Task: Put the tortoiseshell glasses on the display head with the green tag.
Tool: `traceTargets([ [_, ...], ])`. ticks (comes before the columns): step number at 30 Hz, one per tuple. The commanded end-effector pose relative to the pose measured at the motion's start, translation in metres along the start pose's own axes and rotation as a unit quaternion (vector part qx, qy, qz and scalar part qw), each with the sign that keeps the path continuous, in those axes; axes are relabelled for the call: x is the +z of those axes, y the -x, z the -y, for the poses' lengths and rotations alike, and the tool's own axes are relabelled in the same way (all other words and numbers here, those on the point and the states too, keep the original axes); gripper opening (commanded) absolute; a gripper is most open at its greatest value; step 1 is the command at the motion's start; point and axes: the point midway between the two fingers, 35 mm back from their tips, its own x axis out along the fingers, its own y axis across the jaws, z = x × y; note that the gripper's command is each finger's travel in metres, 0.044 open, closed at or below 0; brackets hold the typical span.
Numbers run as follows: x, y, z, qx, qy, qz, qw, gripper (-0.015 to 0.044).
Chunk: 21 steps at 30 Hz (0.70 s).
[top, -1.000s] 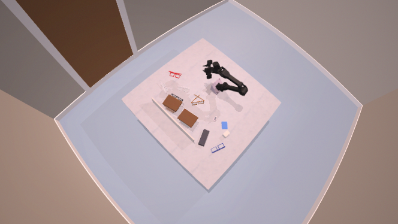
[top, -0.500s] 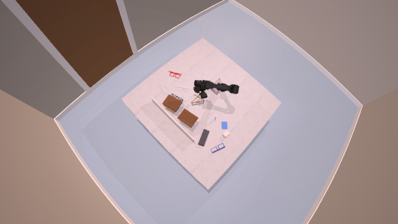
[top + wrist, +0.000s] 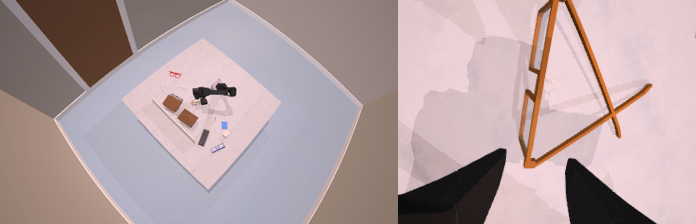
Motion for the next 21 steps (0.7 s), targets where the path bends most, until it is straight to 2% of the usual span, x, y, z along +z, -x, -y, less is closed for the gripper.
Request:
traceTargets([
  [1,0.001,-0.002,-0.001,0.003,-0.007,-0.006,1.000,0.0120],
  [21,0.002,-0.015,-0.003,0.002,-0.007,-0.005,1.000,0.0120],
])
